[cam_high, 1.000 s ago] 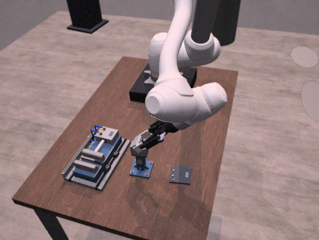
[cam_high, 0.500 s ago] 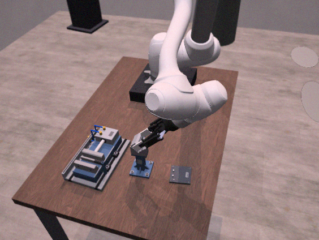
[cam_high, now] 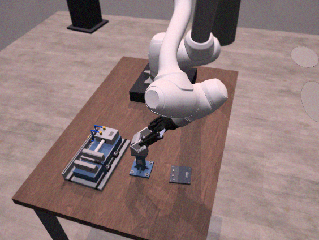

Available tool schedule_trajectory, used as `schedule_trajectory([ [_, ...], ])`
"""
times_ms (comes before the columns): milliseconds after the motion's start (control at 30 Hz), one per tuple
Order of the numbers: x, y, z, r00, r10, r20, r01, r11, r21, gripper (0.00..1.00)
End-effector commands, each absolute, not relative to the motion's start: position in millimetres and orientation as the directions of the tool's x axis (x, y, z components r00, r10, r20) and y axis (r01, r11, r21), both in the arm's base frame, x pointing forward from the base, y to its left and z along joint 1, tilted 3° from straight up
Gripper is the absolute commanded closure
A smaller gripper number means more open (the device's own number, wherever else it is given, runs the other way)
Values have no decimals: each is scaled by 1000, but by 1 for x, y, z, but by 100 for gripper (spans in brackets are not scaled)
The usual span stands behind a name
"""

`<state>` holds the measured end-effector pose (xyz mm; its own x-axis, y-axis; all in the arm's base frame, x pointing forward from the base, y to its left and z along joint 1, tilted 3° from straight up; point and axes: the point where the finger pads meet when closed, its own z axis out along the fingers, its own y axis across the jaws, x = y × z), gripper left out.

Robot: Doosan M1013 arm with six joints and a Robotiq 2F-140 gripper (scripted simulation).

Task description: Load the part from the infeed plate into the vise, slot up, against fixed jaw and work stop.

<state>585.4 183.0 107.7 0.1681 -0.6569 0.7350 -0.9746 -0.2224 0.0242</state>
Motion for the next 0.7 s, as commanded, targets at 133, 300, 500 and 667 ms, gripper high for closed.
schedule_trajectory([
  [133,586,187,116,171,-657,734,-973,-228,23,100],
  [300,586,187,116,171,-657,734,-973,-228,23,100],
  [500,586,187,117,171,-657,734,-973,-228,23,100],
  [667,586,187,117,171,-657,734,-973,-228,23,100],
])
